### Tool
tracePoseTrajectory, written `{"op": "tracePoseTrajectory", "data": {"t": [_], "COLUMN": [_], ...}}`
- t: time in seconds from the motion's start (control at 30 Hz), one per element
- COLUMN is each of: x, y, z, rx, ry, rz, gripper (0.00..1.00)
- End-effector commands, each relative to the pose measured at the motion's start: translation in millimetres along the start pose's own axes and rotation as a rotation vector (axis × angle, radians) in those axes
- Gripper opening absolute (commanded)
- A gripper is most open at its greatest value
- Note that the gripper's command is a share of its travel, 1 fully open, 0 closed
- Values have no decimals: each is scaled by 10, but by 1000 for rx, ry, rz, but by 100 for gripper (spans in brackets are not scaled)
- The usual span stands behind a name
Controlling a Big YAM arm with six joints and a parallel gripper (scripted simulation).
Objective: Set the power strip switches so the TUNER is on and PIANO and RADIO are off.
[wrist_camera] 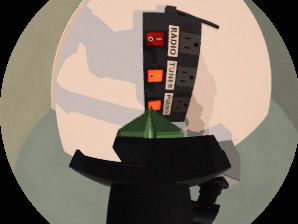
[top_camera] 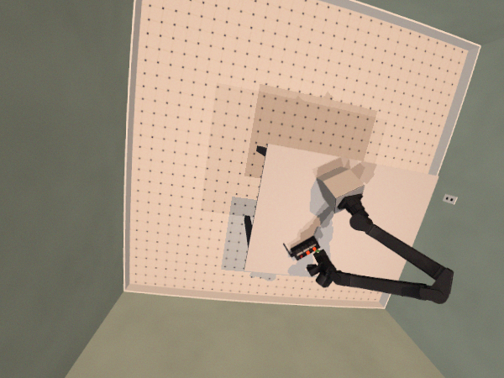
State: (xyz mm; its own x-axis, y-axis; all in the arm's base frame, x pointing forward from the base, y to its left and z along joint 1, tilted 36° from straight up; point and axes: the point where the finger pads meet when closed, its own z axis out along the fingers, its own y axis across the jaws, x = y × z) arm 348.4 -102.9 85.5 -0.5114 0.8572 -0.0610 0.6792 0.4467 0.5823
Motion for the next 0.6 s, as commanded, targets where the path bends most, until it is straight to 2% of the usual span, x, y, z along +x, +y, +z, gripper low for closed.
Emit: {"op": "tracePoseTrajectory", "data": {"t": [0.0,0.57], "x": [-143,-148], "y": [133,122], "z": [-84,-68], "rx": [-20,-16], "ry": [-38,-33], "rz": [-7,-2], "gripper": [0,0]}}
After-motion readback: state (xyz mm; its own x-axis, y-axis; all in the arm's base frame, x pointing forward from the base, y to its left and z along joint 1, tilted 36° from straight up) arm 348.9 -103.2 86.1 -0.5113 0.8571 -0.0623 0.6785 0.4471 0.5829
